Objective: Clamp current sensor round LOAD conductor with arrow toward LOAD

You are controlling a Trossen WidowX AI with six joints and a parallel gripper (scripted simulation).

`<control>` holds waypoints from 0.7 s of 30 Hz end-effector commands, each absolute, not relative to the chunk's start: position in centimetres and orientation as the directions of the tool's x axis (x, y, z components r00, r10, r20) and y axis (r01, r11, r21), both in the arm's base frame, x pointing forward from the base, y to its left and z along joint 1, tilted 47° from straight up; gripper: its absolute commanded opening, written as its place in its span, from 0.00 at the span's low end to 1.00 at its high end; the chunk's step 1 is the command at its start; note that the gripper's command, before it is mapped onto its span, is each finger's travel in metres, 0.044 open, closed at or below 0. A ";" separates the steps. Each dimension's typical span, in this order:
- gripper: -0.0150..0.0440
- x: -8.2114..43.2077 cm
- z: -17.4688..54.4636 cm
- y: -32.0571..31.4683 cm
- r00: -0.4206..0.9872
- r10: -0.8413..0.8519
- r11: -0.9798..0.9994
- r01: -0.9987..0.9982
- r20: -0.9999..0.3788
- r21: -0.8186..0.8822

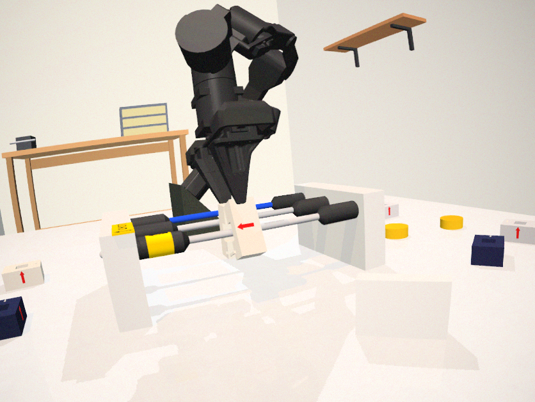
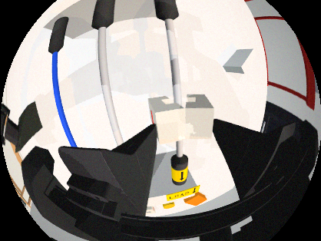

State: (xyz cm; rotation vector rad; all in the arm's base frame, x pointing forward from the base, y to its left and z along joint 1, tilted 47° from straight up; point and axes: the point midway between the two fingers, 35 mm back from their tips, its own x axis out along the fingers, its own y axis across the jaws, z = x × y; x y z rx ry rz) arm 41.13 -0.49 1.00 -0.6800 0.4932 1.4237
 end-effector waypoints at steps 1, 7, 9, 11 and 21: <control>0.25 41.4 0.6 -0.5 0.063 0.724 -0.013 -0.994 -0.687 -0.105; 0.25 41.8 0.6 -0.4 0.008 0.722 -0.052 -0.996 -0.692 -0.066; 0.25 41.9 0.6 -0.4 -0.010 0.721 -0.065 -0.996 -0.692 -0.053; 0.25 42.0 0.6 -0.3 -0.029 0.721 -0.079 -0.996 -0.693 -0.040; 0.39 42.2 0.8 -0.2 -0.061 0.720 -0.102 -0.995 -0.691 -0.018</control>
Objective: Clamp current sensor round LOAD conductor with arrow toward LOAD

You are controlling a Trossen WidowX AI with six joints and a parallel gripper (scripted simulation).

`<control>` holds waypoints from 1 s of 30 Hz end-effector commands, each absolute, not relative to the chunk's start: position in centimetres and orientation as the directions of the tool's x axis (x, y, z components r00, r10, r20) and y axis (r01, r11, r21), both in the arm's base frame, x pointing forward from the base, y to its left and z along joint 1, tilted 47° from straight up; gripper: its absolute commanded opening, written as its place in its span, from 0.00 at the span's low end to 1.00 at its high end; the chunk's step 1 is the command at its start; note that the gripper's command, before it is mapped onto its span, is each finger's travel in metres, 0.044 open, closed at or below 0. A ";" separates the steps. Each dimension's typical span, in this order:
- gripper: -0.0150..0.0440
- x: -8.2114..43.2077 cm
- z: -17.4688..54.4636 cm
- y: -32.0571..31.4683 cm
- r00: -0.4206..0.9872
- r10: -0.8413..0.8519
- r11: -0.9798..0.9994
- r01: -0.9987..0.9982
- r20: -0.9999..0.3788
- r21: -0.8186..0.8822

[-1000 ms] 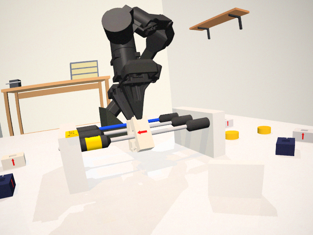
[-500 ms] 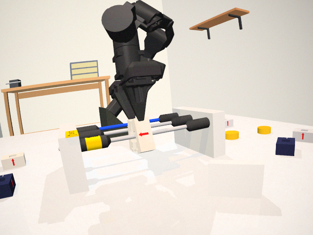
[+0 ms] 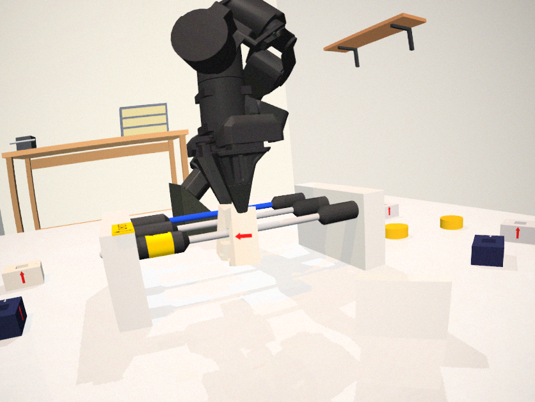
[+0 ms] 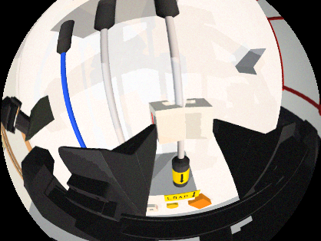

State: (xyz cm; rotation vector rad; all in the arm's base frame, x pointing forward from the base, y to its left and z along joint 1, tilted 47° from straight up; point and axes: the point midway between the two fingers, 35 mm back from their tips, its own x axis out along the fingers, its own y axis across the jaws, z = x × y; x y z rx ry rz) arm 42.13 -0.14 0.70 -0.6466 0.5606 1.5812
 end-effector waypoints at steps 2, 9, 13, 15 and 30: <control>0.48 42.2 0.8 -0.2 -0.061 0.720 -0.102 -0.995 -0.691 -0.018; 0.79 42.2 0.8 -0.2 -0.061 0.720 -0.102 -0.995 -0.691 -0.018; 0.97 42.2 0.8 -0.2 -0.061 0.720 -0.102 -0.995 -0.691 -0.018; 1.00 42.2 0.8 -0.2 -0.061 0.720 -0.102 -0.995 -0.691 -0.018; 1.00 41.8 -1.8 2.2 -0.103 0.718 -0.133 -0.991 -0.688 0.009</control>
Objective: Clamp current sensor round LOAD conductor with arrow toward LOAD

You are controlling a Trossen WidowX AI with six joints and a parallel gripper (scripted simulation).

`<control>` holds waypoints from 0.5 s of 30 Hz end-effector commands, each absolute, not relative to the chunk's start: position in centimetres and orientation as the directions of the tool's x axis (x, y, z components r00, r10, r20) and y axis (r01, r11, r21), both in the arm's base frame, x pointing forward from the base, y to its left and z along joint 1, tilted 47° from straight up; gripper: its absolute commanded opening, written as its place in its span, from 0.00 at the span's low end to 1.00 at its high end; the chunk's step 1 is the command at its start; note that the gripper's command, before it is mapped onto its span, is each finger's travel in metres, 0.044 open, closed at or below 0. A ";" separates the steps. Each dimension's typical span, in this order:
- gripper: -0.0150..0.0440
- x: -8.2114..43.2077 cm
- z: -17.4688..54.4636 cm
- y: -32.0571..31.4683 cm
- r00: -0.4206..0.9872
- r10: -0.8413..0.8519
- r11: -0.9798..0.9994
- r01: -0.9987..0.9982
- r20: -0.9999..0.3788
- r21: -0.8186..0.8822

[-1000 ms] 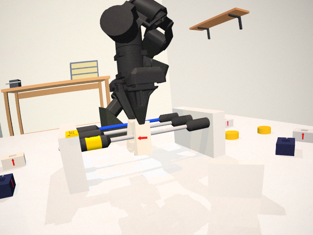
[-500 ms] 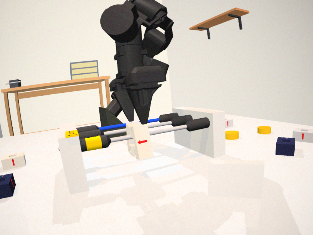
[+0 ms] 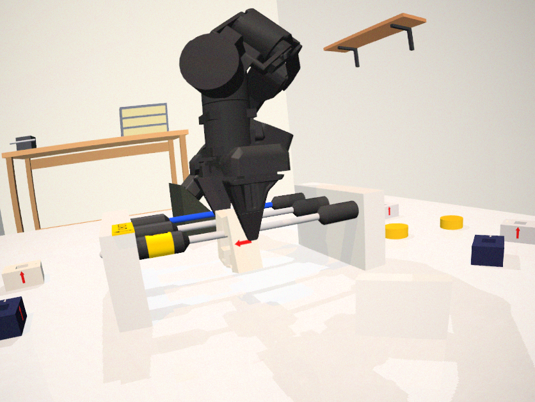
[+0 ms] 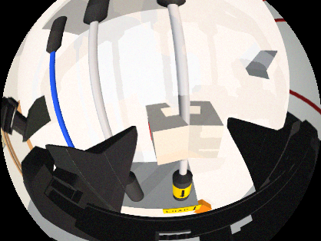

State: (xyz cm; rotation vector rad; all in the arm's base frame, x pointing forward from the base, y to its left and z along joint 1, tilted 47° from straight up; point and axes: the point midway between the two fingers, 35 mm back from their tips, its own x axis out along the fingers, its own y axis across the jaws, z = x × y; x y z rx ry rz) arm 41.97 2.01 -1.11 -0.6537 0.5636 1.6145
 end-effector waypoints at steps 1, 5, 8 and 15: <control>1.00 41.8 -1.8 2.2 -0.103 0.718 -0.133 -0.991 -0.688 0.009; 1.00 41.8 -2.0 2.5 -0.103 0.718 -0.133 -0.991 -0.688 0.009; 1.00 41.8 -2.4 2.8 -0.103 0.718 -0.133 -0.991 -0.688 0.009; 1.00 41.7 -3.1 3.6 -0.103 0.719 -0.133 -0.991 -0.688 0.009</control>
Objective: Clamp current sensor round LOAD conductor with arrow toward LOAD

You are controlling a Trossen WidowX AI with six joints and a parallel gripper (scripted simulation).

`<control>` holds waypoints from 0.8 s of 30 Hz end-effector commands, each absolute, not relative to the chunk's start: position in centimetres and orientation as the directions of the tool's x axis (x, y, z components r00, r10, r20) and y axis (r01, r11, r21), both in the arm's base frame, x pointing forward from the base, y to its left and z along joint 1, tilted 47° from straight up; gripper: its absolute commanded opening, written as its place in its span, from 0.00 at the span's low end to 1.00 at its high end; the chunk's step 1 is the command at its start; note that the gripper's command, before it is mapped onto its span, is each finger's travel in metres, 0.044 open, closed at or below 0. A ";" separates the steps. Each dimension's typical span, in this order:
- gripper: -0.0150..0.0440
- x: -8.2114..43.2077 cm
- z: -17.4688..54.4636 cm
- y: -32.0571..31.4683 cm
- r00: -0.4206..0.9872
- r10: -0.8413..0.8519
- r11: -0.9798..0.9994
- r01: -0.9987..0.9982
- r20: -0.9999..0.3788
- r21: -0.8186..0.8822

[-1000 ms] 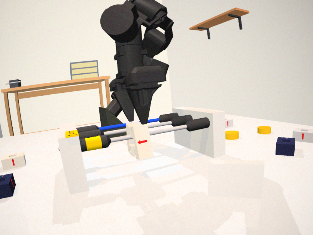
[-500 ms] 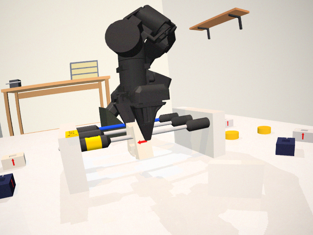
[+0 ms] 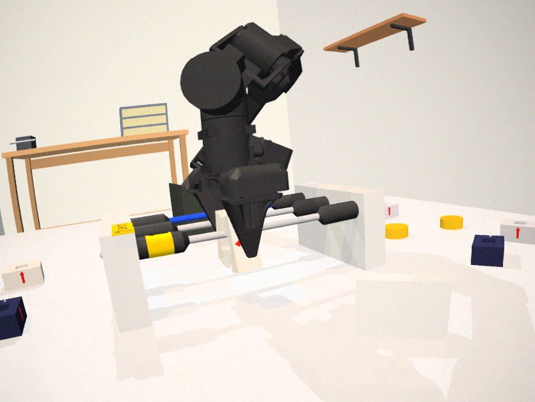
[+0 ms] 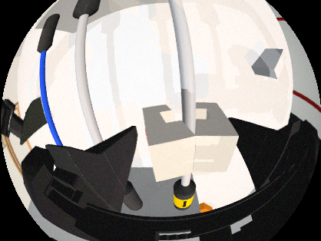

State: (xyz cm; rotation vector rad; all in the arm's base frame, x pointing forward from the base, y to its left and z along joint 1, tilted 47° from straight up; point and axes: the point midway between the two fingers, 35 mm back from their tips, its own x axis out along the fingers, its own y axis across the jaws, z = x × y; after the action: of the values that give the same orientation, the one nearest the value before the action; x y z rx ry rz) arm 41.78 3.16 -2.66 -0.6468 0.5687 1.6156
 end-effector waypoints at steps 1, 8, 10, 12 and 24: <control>1.00 41.6 -3.2 3.8 -0.103 0.719 -0.133 -0.991 -0.688 0.009; 1.00 41.5 -3.8 4.4 -0.103 0.719 -0.133 -0.991 -0.687 0.009; 0.98 41.6 -3.5 4.1 -0.102 0.715 -0.137 -0.991 -0.691 0.004; 0.95 41.6 -3.5 4.1 -0.102 0.715 -0.137 -0.991 -0.691 0.004; 0.82 41.6 -3.5 4.1 -0.102 0.715 -0.137 -0.991 -0.691 0.004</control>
State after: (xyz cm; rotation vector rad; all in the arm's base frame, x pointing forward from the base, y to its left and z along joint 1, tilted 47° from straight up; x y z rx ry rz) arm 41.61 4.11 -3.52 -0.6446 0.5686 1.6171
